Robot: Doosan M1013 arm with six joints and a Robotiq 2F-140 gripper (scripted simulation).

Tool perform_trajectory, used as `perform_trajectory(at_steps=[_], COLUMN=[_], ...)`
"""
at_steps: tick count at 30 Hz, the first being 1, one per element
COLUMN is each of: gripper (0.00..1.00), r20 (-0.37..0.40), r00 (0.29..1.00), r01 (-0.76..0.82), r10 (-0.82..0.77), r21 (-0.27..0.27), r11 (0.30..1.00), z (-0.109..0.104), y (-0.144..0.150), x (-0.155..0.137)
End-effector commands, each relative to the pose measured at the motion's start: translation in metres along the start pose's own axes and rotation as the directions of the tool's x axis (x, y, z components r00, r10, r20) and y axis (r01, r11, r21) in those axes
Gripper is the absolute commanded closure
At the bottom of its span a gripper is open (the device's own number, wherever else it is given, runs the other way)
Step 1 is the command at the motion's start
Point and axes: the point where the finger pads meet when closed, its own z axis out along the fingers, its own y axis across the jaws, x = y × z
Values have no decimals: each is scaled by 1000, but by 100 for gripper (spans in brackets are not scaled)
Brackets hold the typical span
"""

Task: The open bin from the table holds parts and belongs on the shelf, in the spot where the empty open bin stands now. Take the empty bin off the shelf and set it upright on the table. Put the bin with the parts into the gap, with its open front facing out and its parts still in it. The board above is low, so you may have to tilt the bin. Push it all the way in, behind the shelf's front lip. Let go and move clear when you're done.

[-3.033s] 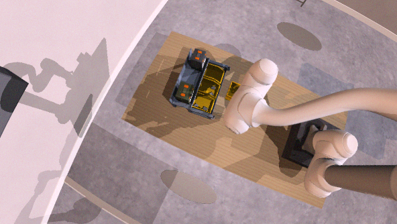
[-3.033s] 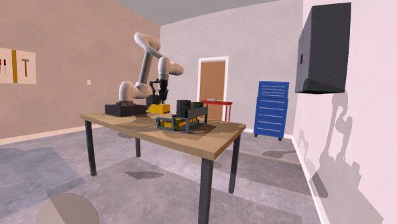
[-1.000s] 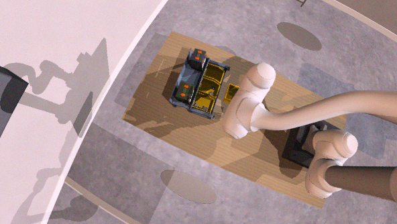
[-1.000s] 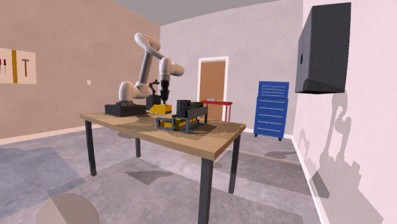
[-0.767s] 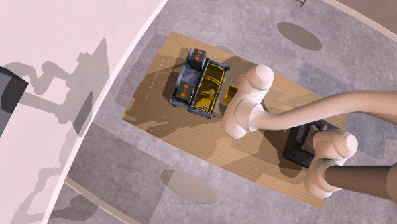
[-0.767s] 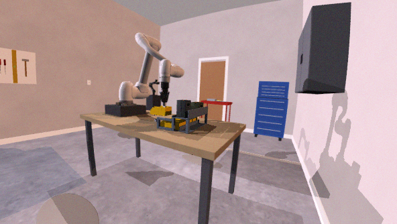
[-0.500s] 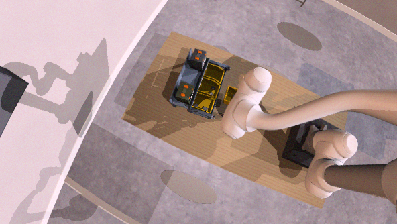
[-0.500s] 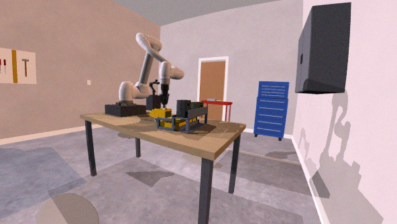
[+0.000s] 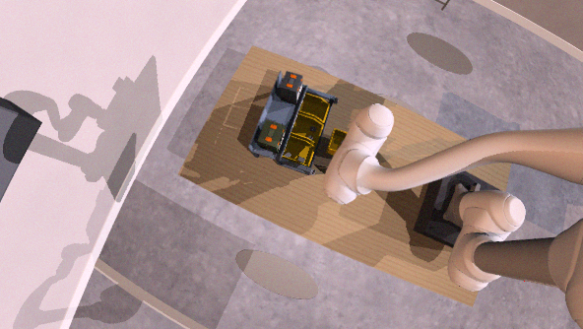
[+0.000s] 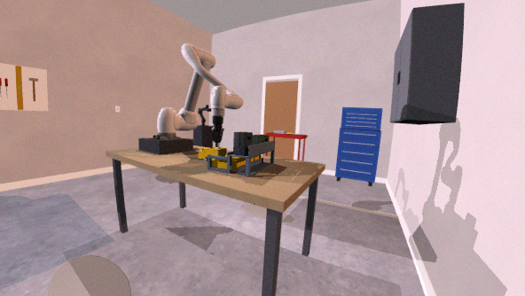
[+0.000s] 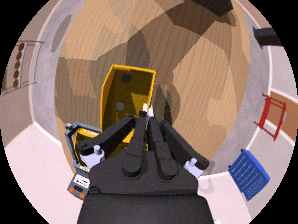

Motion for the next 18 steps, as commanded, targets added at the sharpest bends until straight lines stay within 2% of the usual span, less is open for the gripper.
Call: perform_trajectory(at_steps=[1,18], gripper=[90,90], r20=[-1,-1], r00=[1000,1000], r01=[1,1], r10=[-1,-1], r21=[-4,-4], r11=[1000,1000], z=[8,10], y=[3,3], x=[0,0])
